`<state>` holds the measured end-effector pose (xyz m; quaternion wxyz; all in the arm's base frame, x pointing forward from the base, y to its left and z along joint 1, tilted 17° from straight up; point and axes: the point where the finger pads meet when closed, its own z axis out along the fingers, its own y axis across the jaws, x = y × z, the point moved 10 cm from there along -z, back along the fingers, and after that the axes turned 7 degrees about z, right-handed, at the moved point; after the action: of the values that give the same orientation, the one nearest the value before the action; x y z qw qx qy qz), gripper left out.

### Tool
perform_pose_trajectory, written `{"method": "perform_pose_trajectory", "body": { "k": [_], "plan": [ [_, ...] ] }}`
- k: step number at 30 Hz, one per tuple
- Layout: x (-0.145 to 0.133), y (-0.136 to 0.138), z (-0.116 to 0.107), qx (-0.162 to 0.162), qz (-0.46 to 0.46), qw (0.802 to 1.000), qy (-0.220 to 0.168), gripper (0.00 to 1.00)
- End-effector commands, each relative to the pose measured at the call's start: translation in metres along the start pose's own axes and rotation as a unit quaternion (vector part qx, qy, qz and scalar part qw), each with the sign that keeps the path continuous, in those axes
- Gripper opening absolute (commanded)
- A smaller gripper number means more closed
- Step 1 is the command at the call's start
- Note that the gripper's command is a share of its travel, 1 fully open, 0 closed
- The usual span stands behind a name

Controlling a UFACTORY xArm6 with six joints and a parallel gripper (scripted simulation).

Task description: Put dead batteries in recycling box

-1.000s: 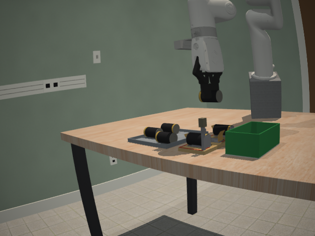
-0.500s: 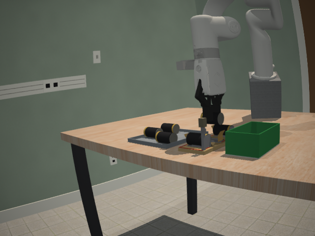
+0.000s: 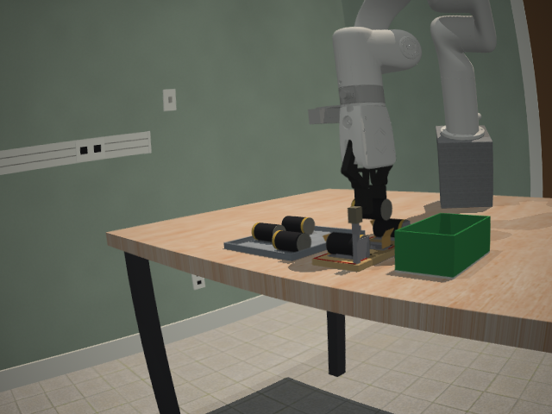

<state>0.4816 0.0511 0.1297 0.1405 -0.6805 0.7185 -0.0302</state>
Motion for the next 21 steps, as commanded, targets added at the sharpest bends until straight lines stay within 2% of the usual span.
{"method": "perform_pose_trajectory", "body": {
  "k": [1, 21],
  "plan": [
    [0.0, -0.001, -0.001, 0.002, 0.0, 1.0, 0.0, 0.28],
    [0.0, -0.001, 0.012, 0.002, 0.0, 1.0, 0.0, 0.28]
  ]
}}
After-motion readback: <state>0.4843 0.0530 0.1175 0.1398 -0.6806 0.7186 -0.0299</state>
